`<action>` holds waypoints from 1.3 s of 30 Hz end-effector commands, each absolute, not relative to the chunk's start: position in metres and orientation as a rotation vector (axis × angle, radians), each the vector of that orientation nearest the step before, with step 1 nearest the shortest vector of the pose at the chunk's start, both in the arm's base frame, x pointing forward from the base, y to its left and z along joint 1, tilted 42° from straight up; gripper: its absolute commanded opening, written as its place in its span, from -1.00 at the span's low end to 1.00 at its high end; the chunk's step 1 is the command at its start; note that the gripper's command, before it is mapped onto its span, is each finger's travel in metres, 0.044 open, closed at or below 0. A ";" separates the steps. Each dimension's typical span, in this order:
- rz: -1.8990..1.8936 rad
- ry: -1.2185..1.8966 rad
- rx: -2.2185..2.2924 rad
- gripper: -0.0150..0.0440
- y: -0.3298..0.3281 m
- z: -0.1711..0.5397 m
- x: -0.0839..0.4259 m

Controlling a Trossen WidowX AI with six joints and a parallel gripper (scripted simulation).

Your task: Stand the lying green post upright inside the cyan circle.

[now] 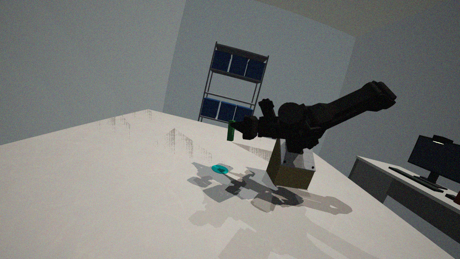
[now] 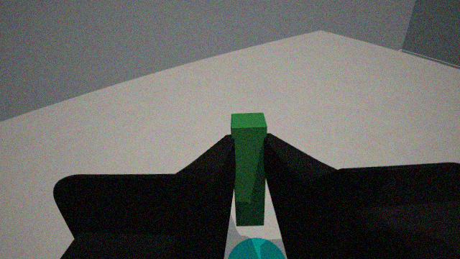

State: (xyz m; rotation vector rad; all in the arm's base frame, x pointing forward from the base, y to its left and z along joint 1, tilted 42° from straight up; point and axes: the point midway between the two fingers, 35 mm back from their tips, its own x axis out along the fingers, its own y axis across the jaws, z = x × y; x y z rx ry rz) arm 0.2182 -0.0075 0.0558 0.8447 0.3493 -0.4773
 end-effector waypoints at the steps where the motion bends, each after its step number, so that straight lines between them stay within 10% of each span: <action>1: -0.481 0.341 0.848 -0.42 -0.008 0.057 0.218; 39: -0.488 0.329 0.830 -0.42 0.014 0.038 0.232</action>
